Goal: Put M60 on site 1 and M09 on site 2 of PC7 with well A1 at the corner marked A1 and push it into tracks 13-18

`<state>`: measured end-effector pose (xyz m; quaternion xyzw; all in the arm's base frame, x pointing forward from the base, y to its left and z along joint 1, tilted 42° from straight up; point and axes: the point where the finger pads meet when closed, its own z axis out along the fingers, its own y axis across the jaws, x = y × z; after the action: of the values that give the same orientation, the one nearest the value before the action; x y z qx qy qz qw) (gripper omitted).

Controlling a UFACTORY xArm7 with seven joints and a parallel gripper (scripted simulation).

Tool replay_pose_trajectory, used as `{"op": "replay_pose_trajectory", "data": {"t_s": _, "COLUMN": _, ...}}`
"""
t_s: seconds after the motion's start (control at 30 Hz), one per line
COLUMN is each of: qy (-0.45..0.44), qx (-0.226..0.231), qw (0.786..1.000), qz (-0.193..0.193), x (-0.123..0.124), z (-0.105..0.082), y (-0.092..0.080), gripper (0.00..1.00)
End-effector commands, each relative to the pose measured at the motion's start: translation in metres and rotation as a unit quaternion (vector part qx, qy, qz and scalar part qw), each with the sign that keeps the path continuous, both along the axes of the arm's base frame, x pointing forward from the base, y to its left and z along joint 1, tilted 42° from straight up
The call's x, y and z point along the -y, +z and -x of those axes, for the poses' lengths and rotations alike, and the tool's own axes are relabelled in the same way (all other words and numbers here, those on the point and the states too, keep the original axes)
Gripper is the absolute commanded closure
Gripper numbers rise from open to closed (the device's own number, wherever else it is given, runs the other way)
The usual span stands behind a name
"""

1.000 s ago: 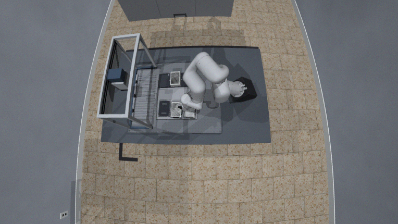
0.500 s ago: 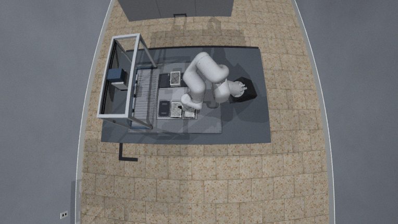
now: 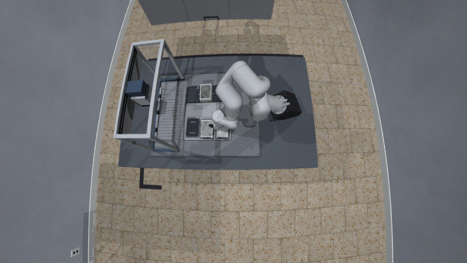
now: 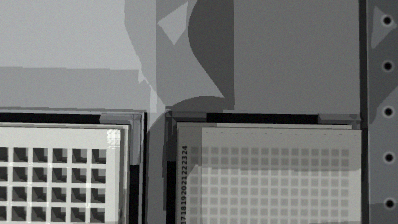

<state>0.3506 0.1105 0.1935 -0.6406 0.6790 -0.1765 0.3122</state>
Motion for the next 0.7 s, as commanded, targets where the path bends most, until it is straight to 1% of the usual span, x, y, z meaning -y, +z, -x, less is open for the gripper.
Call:
{"op": "replay_pose_trajectory", "data": {"t_s": 0.0, "qy": 0.000, "qx": 0.002, "qw": 1.000, "qz": 0.000, "x": 0.0001, "z": 0.0009, "y": 0.0030, "gripper": 1.00}}
{"op": "replay_pose_trajectory", "data": {"t_s": 0.67, "qy": 0.000, "qx": 0.002, "qw": 1.000, "qz": 0.000, "x": 0.0020, "z": 0.0087, "y": 0.0120, "gripper": 1.00}}
